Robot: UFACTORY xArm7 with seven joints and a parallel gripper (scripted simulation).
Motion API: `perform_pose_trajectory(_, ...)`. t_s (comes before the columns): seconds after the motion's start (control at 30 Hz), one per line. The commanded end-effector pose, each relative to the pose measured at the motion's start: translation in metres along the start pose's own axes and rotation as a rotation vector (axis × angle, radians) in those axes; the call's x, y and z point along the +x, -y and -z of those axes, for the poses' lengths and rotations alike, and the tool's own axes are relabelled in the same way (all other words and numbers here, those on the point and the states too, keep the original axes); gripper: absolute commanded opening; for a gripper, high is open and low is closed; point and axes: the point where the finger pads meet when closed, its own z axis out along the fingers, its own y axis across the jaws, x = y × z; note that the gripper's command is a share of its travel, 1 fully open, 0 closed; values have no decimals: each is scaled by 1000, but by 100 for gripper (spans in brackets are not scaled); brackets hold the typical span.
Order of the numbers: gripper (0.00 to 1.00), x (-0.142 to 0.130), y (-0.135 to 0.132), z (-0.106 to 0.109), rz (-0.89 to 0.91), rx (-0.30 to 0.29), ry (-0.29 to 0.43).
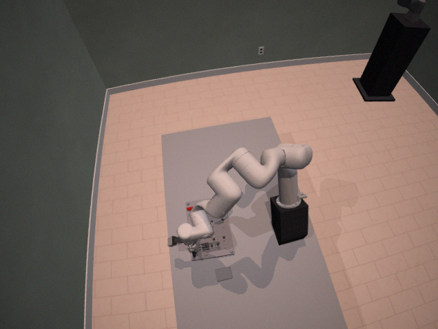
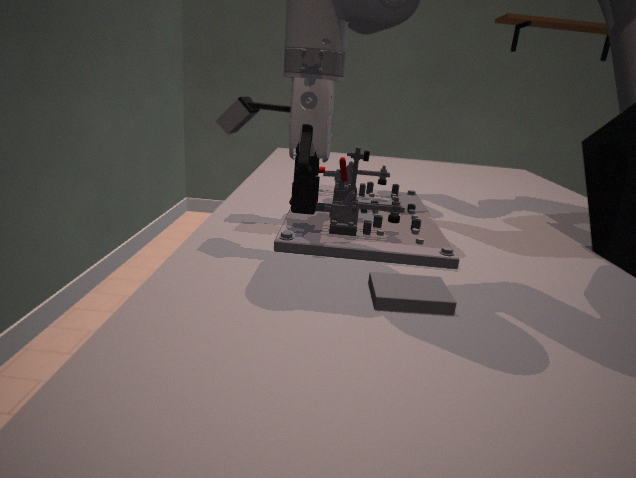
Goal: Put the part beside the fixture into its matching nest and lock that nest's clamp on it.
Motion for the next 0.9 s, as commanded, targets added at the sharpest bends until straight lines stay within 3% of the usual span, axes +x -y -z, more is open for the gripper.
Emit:
perform_pose_trajectory(0.0,47,2,1,-5,0,2,-4)
perform_pose_trajectory(0.6,47,2,1,-7,0,2,-4)
perform_pose_trajectory(0.63,0,2,1,-7,0,2,-4)
perform_pose_trajectory(0.87,0,2,1,-7,0,2,-4)
